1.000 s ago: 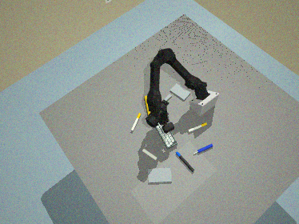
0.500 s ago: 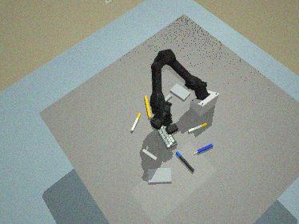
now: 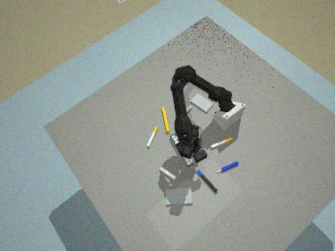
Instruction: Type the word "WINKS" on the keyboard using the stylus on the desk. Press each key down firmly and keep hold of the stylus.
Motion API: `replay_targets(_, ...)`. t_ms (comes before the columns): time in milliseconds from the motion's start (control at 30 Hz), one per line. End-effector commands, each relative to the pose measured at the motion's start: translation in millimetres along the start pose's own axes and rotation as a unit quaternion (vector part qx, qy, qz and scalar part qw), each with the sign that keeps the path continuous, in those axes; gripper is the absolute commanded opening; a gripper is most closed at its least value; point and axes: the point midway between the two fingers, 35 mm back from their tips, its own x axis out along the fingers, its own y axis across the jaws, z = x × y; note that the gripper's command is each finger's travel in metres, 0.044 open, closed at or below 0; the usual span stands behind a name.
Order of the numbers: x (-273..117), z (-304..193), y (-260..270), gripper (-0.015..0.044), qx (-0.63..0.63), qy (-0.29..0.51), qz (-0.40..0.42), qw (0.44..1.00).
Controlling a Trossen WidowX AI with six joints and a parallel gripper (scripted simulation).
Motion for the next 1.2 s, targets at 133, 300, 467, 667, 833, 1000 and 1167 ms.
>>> replay_targets(133,-1.4,1.1,3.3,0.0000,0.003,0.000,0.004,1.000)
replay_targets(300,-51.7,1.8,4.1,0.0000,0.003,0.000,0.005,1.000)
replay_targets(467,-61.8,1.1,3.5,0.0000,0.003,0.000,0.005,1.000)
replay_targets(667,-54.9,2.2,3.9,0.0000,0.000,-0.004,0.004,1.000)
replay_targets(833,-55.2,2.1,3.4,0.0105,0.002,-0.003,0.003,1.000)
replay_targets(1000,-55.2,2.1,3.4,0.0000,0.002,-0.003,0.003,1.000)
replay_targets(1167,-55.2,2.1,3.4,0.0000,0.002,-0.003,0.003,1.000)
